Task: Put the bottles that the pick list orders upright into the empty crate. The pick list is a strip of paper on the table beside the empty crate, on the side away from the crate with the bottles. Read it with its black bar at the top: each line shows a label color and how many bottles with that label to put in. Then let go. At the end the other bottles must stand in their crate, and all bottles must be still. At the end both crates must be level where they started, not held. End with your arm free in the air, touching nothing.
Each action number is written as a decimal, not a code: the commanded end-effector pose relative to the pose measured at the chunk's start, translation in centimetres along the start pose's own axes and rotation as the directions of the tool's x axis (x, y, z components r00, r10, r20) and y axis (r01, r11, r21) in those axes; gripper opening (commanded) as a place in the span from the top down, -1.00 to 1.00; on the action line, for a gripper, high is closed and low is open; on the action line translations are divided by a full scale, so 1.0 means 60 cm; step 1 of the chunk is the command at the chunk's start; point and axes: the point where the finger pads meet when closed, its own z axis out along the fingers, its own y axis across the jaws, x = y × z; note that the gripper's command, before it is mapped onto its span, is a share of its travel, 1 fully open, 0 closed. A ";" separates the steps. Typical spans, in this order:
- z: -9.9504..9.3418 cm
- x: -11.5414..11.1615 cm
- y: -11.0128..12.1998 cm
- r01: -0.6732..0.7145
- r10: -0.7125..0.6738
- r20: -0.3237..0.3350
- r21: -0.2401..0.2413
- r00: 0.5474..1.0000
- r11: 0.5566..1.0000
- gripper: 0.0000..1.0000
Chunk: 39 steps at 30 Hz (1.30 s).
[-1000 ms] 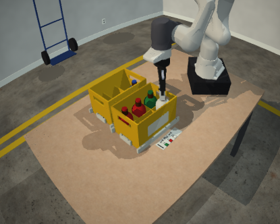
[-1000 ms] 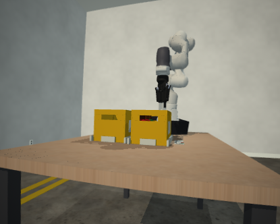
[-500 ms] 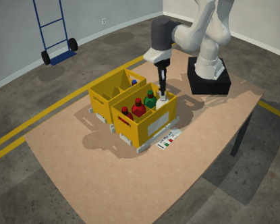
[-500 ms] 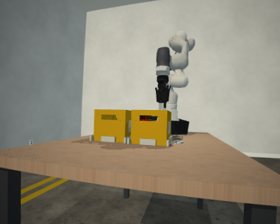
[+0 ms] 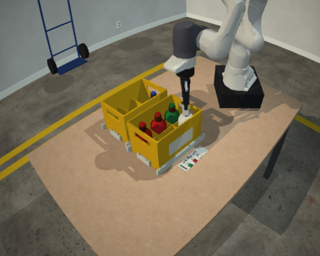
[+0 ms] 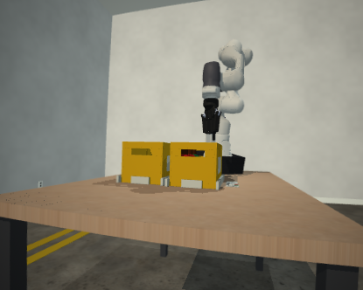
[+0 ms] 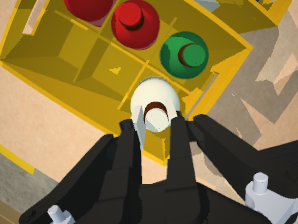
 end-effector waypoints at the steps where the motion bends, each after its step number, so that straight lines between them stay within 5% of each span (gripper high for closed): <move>1: -0.002 0.005 -0.005 0.006 -0.006 -0.011 0.007 1.000 1.000 1.00; 39: 0.027 0.005 -0.005 0.006 -0.006 -0.011 0.007 1.000 1.000 1.00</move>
